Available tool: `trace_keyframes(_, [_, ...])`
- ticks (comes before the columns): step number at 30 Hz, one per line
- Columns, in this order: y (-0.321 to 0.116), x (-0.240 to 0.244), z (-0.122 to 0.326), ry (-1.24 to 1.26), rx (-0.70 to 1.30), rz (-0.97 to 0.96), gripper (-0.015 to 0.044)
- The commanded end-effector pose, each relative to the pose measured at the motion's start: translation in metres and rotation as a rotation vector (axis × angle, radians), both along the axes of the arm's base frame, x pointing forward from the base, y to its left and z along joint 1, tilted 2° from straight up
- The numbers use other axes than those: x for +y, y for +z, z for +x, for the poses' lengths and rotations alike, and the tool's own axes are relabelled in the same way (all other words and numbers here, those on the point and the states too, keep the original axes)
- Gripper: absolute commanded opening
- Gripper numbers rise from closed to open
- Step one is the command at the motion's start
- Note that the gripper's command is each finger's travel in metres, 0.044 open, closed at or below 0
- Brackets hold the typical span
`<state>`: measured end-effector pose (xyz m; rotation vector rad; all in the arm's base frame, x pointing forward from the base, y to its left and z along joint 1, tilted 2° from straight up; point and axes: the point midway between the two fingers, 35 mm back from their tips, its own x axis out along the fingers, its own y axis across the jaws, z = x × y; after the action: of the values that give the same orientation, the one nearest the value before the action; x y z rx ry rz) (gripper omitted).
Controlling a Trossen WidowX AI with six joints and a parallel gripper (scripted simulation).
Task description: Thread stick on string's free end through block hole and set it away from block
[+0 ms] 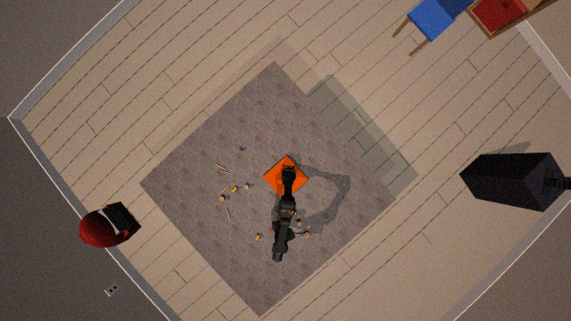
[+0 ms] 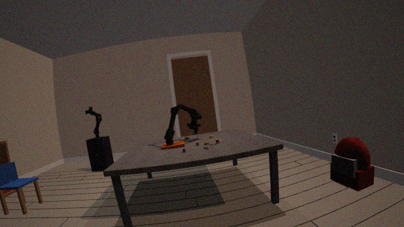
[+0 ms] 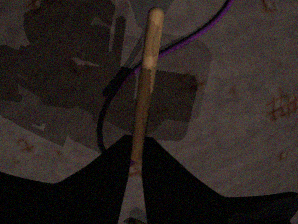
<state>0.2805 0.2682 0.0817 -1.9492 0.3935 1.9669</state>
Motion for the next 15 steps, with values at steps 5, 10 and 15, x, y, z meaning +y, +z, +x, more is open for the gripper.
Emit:
trace_keyframes(5, [-0.0018, 0.0094, -0.0012, 0.327, -0.01, -0.001, 0.0])
trace_keyframes(10, [-0.0019, 0.0117, -0.0014, 0.418, -0.015, -0.001, 0.0])
trace_keyframes(15, [-0.0019, 0.0117, -0.0014, 0.418, -0.015, -0.001, 0.0])
